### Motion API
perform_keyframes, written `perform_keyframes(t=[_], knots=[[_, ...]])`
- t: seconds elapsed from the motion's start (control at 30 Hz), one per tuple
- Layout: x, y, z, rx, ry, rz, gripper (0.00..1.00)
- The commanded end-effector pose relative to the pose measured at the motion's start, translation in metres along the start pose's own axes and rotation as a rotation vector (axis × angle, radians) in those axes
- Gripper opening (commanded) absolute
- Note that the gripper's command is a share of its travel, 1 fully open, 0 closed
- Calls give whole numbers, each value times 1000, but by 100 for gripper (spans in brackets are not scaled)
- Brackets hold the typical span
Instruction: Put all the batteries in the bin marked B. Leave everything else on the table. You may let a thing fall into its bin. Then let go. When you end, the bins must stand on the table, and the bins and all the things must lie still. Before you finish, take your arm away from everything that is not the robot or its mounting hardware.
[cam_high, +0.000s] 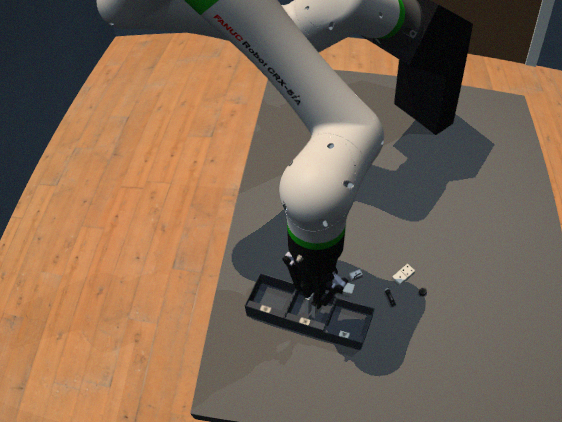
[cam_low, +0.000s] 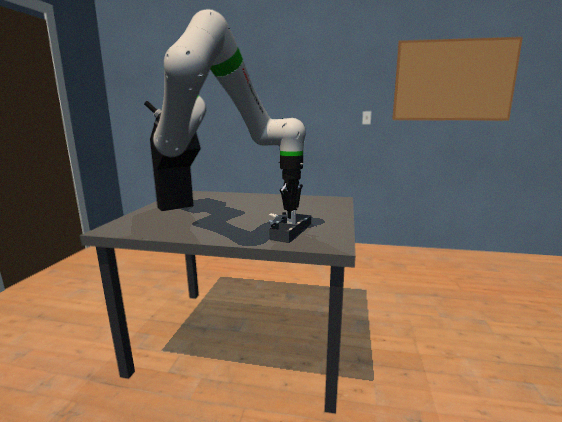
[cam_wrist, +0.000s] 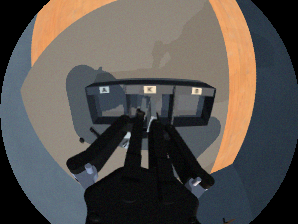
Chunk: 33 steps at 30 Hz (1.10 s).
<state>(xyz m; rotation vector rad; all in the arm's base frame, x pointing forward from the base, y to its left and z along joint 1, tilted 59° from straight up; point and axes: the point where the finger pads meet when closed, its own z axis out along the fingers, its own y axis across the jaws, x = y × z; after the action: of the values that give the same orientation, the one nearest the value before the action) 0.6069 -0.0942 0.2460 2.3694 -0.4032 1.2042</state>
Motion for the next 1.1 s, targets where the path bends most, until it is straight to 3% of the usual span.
perform_keyframes(t=[0.0,0.47,0.73,0.83,1.07], knots=[[0,0,-4,0,0,0,5],[0,0,-20,0,0,0,5],[0,0,-52,0,0,0,5],[0,0,-52,0,0,0,5],[-5,-25,-52,0,0,0,5]])
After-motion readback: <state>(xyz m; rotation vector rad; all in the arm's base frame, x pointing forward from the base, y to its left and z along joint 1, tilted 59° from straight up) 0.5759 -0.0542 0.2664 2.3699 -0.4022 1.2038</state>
